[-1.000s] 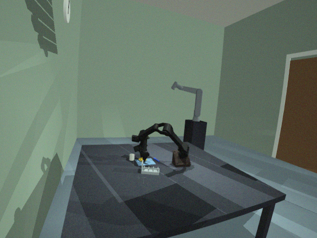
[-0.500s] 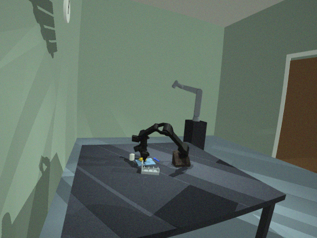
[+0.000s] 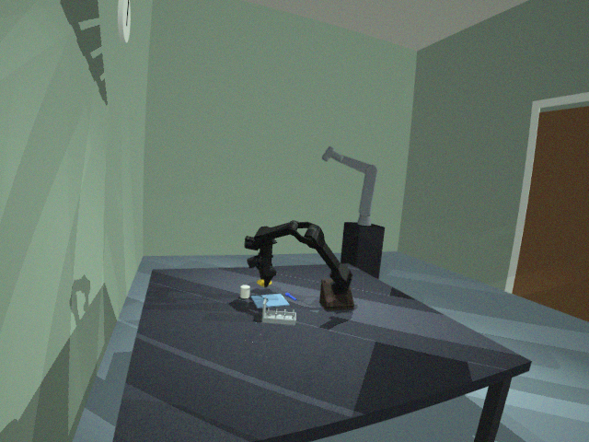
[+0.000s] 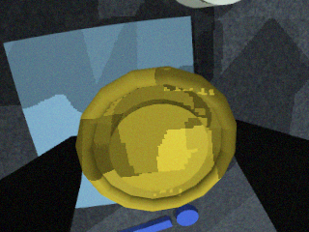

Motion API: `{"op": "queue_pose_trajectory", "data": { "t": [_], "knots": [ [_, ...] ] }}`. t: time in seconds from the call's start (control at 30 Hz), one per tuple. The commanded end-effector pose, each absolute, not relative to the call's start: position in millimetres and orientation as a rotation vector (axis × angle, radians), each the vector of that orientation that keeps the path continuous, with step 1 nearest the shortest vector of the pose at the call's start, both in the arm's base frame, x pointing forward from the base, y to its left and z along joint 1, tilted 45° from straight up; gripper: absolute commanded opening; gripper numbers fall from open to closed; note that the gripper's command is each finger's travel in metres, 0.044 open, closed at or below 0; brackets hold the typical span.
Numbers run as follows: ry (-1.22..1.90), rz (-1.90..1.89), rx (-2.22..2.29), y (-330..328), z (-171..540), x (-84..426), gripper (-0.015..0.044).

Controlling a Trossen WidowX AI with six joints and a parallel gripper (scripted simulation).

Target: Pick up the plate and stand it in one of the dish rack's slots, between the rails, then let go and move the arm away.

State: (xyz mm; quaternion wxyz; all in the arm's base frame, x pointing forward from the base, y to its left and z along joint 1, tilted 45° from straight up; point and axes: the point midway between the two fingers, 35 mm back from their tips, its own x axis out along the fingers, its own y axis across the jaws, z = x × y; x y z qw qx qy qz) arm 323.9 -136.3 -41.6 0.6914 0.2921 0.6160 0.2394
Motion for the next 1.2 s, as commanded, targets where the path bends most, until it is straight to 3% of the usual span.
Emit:
{"op": "queue_pose_trajectory", "data": {
  "t": [0.0, 0.57, 1.17],
  "knots": [
    [1.376, 0.534, 0.642, -152, -26, 322, 0.0000],
    [1.378, 0.535, 0.649, -190, 13, 316, 0.0000],
    [1.537, 0.107, 1.127, -132, 88, 303, 0.0000]
  ]
}}
